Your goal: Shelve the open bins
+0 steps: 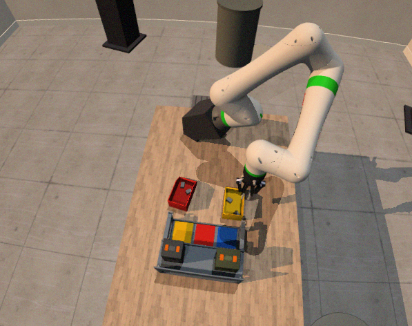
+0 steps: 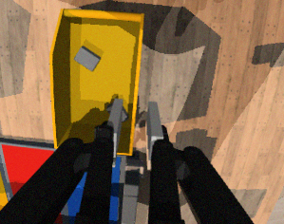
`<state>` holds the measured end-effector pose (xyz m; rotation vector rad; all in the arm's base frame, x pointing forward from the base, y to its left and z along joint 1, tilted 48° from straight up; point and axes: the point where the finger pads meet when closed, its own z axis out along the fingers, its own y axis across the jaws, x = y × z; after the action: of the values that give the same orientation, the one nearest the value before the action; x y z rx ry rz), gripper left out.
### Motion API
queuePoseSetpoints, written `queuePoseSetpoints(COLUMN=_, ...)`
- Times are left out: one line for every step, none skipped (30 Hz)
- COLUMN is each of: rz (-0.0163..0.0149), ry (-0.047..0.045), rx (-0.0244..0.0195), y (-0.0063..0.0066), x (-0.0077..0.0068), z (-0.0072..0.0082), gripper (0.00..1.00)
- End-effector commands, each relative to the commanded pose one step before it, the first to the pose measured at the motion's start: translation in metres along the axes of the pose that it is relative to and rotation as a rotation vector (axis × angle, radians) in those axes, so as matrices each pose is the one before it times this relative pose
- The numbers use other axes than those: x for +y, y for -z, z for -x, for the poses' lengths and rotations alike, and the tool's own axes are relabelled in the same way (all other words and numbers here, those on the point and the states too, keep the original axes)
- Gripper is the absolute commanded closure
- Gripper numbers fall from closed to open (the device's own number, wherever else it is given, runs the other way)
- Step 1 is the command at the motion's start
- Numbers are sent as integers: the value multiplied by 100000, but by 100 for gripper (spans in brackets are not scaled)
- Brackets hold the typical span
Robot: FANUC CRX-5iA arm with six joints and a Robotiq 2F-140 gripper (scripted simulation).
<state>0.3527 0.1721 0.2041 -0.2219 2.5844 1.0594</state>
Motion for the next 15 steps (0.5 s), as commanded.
queuePoseSetpoints(rz=7, ry=-7, rx=-36, y=256, x=-10, z=16, gripper=85)
queuePoseSetpoints(rz=0, ry=0, rx=0, y=0, x=0, z=0, gripper=85)
queuePoseSetpoints(rz=0, ry=0, rx=0, y=123, x=0, z=0, gripper=85)
queuePoseSetpoints(rz=1, ry=0, rx=0, y=118, x=0, z=1, gripper=85)
queuePoseSetpoints(rz=0, ry=0, rx=0, y=113, x=0, z=0, gripper=85)
queuePoseSetpoints(rz=0, ry=0, rx=0, y=108, x=0, z=0, gripper=85)
queuePoseSetpoints(rz=-1, ry=0, rx=0, y=103, x=0, z=-1, gripper=85)
queuePoseSetpoints(rz=0, ry=0, rx=0, y=97, x=0, z=0, gripper=85)
queuePoseSetpoints(rz=0, ry=0, rx=0, y=92, x=0, z=0, gripper=85)
queuePoseSetpoints(rz=0, ry=0, rx=0, y=87, x=0, z=0, gripper=85)
queuePoseSetpoints(rz=0, ry=0, rx=0, y=82, x=0, z=0, gripper=85)
queuePoseSetpoints(rz=0, ry=0, rx=0, y=77, x=0, z=0, gripper=85)
queuePoseSetpoints(rz=0, ry=0, rx=0, y=72, x=0, z=0, gripper=85)
queuePoseSetpoints(rz=0, ry=0, rx=0, y=66, x=0, z=0, gripper=85)
queuePoseSetpoints(rz=0, ry=0, rx=0, y=61, x=0, z=0, gripper=85)
